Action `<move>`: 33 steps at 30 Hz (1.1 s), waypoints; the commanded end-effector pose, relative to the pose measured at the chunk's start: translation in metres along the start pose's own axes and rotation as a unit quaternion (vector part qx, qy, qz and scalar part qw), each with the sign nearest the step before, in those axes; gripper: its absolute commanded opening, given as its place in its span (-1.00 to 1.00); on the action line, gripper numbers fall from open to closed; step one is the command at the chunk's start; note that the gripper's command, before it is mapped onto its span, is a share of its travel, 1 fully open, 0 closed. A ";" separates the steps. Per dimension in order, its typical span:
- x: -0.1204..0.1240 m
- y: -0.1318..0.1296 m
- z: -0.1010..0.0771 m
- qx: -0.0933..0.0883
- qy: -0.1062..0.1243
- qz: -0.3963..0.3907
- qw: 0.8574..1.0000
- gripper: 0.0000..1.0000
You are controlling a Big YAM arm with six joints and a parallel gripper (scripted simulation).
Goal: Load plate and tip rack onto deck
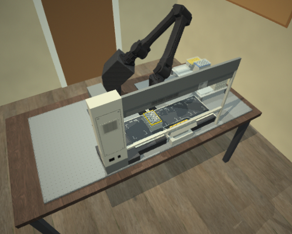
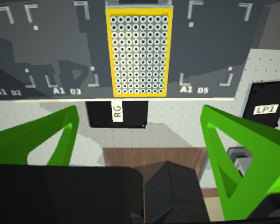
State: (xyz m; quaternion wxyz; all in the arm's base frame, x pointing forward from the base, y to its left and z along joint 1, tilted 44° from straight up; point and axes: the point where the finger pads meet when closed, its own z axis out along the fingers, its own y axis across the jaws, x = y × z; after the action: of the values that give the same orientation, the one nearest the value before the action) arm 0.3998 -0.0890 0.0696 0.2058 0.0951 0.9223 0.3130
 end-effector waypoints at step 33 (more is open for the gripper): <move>-0.020 0.000 -0.070 0.009 -0.022 -0.018 1.000 1.00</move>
State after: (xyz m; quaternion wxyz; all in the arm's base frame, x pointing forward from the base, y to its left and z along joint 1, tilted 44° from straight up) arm 0.3778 -0.1155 0.1033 0.2033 0.0967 0.9226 0.3132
